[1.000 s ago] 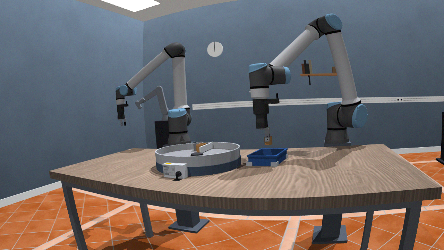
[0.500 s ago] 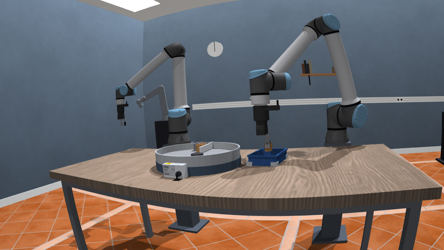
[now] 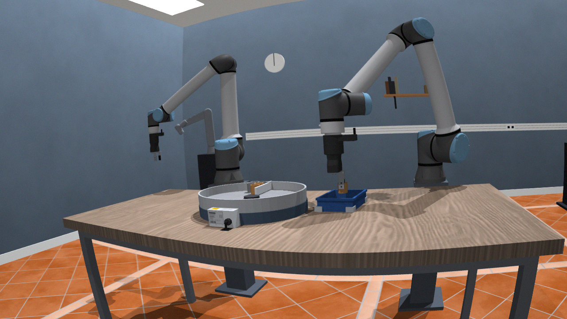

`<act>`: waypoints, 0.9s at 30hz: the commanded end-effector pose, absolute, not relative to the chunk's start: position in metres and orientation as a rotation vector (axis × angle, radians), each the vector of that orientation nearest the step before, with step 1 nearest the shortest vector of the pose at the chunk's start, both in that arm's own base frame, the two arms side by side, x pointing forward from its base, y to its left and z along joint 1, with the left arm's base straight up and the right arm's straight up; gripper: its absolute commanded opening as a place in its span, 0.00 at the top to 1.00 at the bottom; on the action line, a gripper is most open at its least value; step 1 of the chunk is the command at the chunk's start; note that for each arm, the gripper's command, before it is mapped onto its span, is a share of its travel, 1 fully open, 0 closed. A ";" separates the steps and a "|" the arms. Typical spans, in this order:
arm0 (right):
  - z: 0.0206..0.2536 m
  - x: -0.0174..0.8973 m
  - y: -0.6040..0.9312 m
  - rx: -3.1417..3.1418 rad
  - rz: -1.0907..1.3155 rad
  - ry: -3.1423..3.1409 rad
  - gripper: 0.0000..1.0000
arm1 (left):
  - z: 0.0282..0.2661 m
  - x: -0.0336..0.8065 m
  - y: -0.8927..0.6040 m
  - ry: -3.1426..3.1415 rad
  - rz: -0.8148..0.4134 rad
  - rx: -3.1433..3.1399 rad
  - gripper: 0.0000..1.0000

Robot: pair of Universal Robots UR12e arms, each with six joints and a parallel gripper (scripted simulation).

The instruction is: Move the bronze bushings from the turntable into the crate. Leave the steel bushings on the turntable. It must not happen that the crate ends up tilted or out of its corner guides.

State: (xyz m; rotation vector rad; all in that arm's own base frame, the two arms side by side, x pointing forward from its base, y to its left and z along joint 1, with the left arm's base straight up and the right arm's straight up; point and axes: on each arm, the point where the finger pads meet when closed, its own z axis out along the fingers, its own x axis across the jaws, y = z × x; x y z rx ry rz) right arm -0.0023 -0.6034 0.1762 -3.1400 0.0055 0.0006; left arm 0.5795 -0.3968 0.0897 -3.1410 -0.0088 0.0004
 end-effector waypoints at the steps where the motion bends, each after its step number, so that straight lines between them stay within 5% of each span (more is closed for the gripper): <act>1: 0.177 -0.002 -0.604 -3.142 0.000 0.005 0.00 | 0.091 0.580 -0.397 -0.009 -0.002 -3.143 1.00; 27: 0.177 -0.002 -0.604 -3.142 0.000 0.005 0.00 | 0.081 0.580 -0.397 -0.009 -0.002 -3.143 1.00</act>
